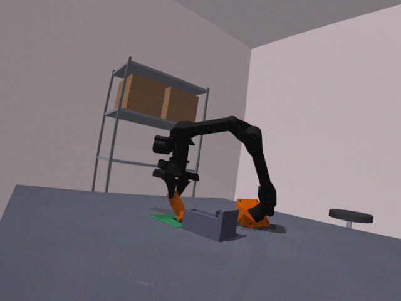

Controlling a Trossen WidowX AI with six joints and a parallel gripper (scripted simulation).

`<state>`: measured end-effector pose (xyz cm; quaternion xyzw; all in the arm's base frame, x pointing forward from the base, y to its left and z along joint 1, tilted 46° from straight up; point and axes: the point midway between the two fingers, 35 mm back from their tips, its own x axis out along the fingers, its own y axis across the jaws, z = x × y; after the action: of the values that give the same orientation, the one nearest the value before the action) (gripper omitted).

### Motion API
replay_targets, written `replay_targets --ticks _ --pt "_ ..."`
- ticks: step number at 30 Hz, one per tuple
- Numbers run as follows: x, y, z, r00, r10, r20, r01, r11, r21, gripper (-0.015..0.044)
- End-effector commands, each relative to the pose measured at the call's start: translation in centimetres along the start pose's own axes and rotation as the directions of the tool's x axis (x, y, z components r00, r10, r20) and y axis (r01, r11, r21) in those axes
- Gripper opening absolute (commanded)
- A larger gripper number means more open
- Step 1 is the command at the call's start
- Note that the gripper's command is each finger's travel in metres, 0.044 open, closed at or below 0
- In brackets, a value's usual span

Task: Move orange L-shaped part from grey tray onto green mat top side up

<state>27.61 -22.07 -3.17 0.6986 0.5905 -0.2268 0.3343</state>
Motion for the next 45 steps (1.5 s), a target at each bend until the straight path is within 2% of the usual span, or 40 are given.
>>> replay_targets --ticks 1,11,21,26,29,31,45 --pt "0.4 0.1 -0.1 1.000 0.003 -0.003 -0.003 1.000 0.001 0.0000" --pt "0.3 0.0 -0.1 1.000 -0.002 -0.002 0.002 1.000 0.000 0.0000" --pt "0.1 0.0 0.0 1.000 -0.001 -0.001 0.001 1.000 0.001 0.0263" --pt "-3.7 0.2 0.1 1.000 0.016 0.017 -0.017 1.000 0.022 0.0394" --pt "-7.3 0.0 -0.1 0.999 0.031 0.034 -0.033 0.999 0.043 0.0400" --pt "-8.2 -0.1 -0.2 0.999 0.035 0.038 -0.037 0.998 0.048 0.0400" --pt "-7.8 0.0 0.0 0.998 0.047 0.044 -0.049 0.998 0.044 0.0400"
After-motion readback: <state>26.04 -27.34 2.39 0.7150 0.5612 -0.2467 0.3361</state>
